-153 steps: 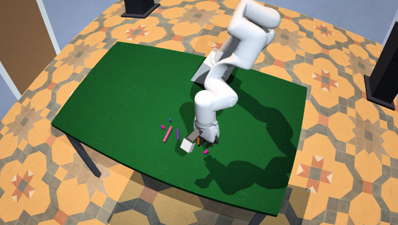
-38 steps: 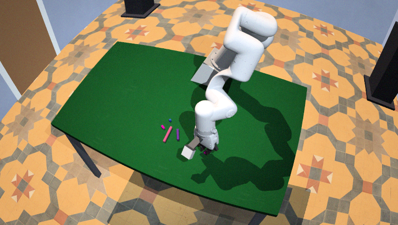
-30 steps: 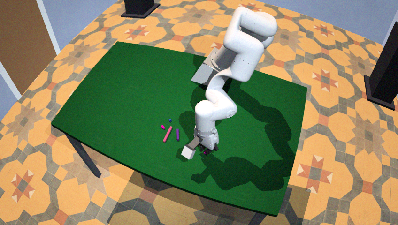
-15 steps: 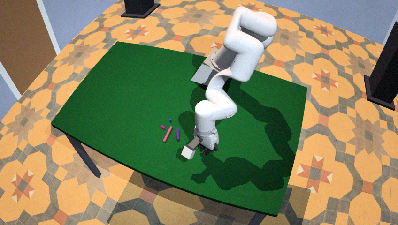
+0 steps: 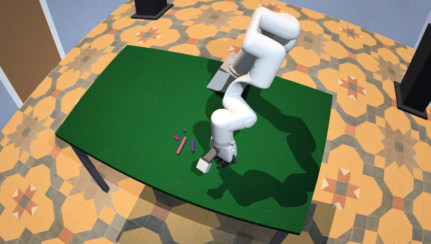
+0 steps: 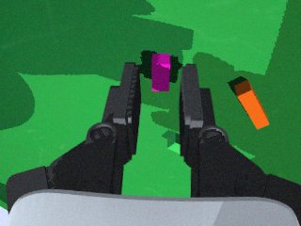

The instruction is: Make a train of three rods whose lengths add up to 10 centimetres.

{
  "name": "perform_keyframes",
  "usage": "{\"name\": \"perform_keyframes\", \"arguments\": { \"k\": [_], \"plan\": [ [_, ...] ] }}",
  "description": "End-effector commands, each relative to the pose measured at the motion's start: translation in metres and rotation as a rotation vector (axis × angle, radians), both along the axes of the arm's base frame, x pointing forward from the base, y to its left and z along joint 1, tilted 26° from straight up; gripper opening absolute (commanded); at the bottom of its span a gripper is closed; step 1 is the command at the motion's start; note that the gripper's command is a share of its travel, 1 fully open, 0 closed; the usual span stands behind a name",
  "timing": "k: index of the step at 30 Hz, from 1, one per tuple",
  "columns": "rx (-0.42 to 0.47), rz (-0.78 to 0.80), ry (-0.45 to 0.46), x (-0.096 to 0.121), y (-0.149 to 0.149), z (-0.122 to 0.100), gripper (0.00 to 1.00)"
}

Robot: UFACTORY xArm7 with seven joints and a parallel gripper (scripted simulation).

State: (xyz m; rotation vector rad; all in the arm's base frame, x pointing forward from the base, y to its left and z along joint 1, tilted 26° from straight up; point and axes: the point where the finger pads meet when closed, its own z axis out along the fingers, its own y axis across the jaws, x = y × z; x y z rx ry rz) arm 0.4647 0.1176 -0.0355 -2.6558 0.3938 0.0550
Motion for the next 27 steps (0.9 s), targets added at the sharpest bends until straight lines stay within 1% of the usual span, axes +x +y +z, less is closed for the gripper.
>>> {"name": "perform_keyframes", "arguments": {
  "k": [1,18,27],
  "plan": [
    [-0.001,-0.002,-0.004,0.002,-0.001,0.000,0.24],
    [-0.001,-0.002,-0.004,0.002,0.004,-0.010,0.24],
    [-0.001,-0.002,-0.004,0.002,0.005,-0.011,0.24]
  ]
}}
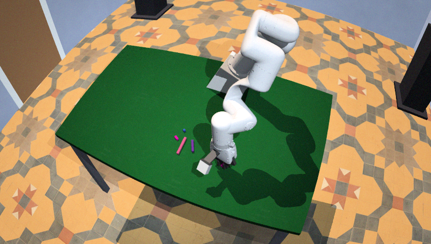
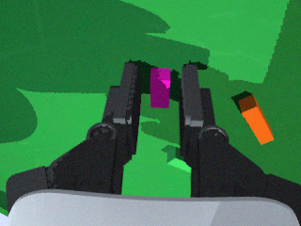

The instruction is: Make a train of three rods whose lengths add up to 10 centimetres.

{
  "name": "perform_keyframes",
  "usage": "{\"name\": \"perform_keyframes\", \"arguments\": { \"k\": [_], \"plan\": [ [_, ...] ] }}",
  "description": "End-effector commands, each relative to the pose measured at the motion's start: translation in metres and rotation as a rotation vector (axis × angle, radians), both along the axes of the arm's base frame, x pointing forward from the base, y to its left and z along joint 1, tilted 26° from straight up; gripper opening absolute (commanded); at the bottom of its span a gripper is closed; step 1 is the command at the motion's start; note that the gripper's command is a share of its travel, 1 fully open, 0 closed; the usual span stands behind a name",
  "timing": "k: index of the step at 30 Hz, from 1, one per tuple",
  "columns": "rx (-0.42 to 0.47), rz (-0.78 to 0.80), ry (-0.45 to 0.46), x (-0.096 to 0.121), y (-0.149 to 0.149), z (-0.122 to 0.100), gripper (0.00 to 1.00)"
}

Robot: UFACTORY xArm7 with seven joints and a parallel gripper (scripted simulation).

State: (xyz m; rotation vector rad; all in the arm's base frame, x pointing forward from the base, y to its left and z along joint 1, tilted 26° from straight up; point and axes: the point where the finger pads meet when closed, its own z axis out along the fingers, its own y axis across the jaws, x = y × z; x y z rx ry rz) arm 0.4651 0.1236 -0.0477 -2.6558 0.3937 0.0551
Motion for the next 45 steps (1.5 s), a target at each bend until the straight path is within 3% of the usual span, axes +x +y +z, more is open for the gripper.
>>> {"name": "perform_keyframes", "arguments": {
  "k": [1,35,36,45],
  "plan": [
    [-0.001,-0.002,-0.004,0.0017,-0.0010,0.0009,0.24],
    [-0.001,-0.002,-0.004,0.0017,-0.0010,0.0009,0.24],
    [-0.001,-0.002,-0.004,0.0017,-0.0010,0.0009,0.04],
    [-0.001,-0.002,-0.004,0.0017,-0.0010,0.0009,0.04]
  ]
}}
